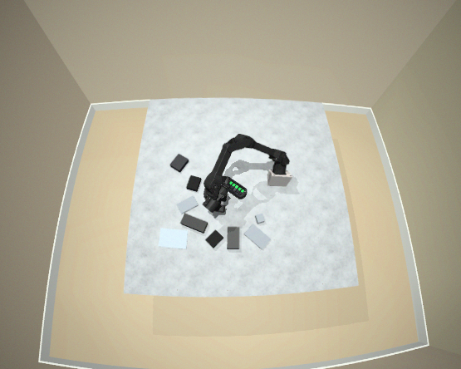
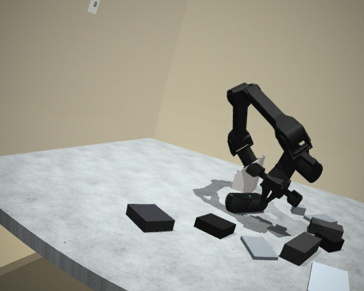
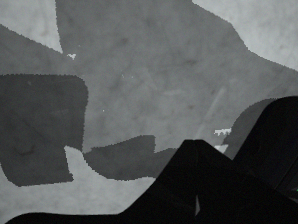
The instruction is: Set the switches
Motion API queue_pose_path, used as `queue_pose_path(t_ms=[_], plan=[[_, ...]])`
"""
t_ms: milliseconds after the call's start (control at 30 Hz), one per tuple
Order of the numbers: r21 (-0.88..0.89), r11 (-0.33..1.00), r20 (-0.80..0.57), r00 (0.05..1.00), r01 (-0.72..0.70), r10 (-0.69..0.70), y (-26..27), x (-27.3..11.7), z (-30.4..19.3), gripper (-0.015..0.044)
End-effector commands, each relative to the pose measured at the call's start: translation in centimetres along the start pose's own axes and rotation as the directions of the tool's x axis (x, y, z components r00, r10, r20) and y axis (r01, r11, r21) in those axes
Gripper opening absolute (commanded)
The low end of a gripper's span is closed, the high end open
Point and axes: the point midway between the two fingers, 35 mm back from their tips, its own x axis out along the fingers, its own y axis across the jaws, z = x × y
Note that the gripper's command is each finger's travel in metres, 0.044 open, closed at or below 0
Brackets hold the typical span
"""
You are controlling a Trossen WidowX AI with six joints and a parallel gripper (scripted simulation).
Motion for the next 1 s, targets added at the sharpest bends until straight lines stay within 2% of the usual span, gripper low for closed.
queue_pose_path(t_ms=[0, 233, 333, 467, 733, 967], plan=[[-0.011, 1.000, -0.010, 1.000, 0.012, -0.012, 2.1, -2.3, -0.8, 0.0000], [-0.056, 0.998, -0.012, 1.000, 0.005, -0.006, 2.2, -2.9, -1.0, 0.0000], [-0.246, 0.968, -0.012, 0.999, -0.037, 0.035, 1.1, -3.1, -1.4, 0.0000], [-0.500, 0.862, -0.010, 0.996, -0.085, 0.092, -0.6, -3.4, -2.1, 0.0000], [-0.880, 0.465, 0.004, 0.978, -0.095, 0.207, -3.7, -3.3, -4.1, 0.0000], [-0.999, 0.029, 0.027, 0.950, 0.019, 0.310, -6.0, -2.7, -6.6, 0.0000]])
